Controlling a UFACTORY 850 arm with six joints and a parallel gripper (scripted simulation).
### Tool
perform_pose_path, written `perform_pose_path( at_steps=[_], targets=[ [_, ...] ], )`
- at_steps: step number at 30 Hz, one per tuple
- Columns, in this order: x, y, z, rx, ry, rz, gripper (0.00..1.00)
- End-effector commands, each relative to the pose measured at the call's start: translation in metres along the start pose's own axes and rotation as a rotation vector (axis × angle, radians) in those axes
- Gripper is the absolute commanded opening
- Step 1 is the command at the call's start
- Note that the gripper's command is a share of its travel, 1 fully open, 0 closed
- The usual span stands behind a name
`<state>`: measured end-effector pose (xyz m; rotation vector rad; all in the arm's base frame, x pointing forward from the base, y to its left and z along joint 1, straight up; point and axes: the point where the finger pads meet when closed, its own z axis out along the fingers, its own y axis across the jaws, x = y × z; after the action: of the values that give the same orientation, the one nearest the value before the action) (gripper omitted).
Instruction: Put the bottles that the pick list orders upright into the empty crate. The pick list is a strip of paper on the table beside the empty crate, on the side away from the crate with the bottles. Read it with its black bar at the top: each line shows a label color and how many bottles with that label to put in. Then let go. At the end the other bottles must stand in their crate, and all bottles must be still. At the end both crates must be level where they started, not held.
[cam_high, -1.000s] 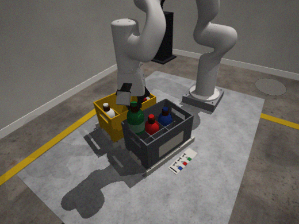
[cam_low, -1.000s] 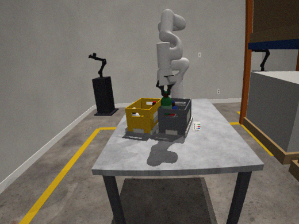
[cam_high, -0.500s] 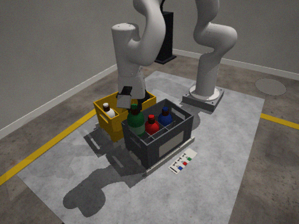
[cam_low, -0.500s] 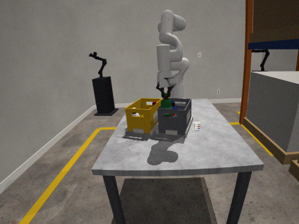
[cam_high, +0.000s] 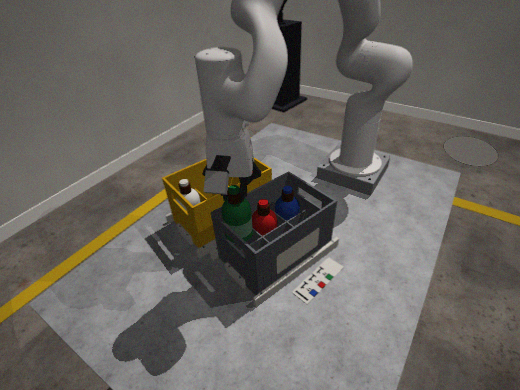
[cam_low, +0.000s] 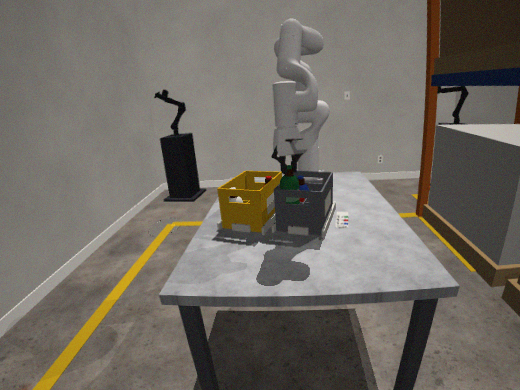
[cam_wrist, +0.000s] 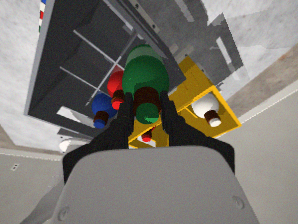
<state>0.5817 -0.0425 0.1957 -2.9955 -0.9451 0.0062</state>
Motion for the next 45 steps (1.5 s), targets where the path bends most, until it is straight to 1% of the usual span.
perform_pose_path(
  at_steps=[1, 45],
  targets=[
    [0.001, 0.001, 0.003, -0.001, 0.002, 0.000, 0.00],
    [0.001, 0.001, 0.041, -0.001, 0.002, 0.000, 0.00]
  ],
)
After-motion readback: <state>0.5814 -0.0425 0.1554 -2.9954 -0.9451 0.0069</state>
